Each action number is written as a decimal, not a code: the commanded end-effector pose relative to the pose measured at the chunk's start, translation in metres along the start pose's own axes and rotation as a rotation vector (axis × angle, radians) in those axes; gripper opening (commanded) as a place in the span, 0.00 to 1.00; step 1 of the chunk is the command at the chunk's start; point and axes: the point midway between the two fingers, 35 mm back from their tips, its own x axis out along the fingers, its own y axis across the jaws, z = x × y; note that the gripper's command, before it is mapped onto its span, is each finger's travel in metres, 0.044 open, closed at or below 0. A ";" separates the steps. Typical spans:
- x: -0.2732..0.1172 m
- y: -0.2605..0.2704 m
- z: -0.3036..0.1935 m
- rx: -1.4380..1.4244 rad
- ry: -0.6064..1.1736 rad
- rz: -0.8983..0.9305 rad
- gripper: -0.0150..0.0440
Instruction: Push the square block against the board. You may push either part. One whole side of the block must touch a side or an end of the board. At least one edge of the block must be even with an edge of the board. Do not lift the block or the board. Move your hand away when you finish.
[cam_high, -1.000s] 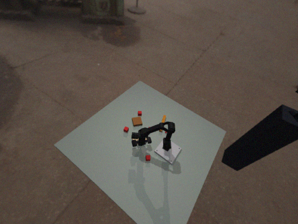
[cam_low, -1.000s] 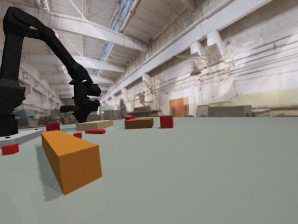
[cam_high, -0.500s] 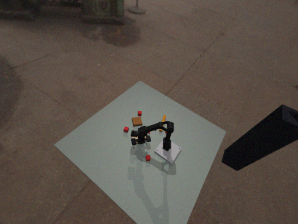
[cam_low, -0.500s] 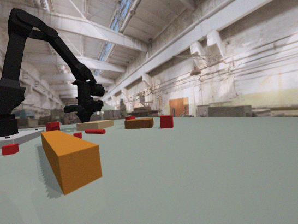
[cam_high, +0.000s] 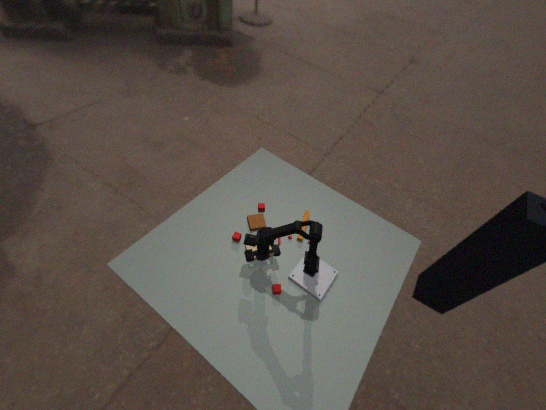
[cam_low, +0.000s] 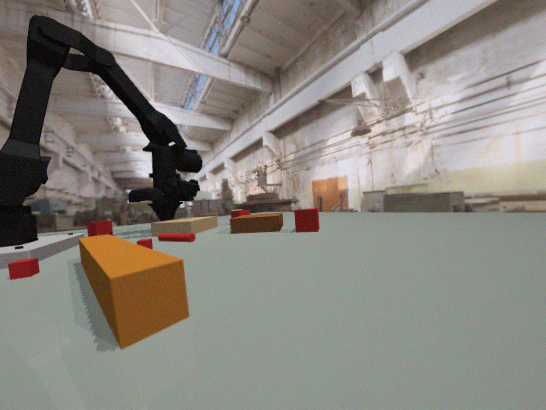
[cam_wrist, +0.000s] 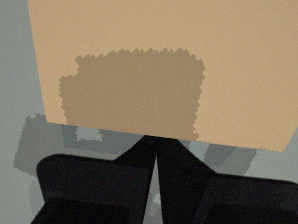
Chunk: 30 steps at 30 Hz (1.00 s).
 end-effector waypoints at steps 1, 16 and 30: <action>0.000 0.002 0.009 0.000 -0.006 -0.001 0.25; 0.000 0.001 0.033 0.000 -0.008 -0.001 0.25; 0.000 -0.002 0.056 0.000 -0.010 -0.001 0.25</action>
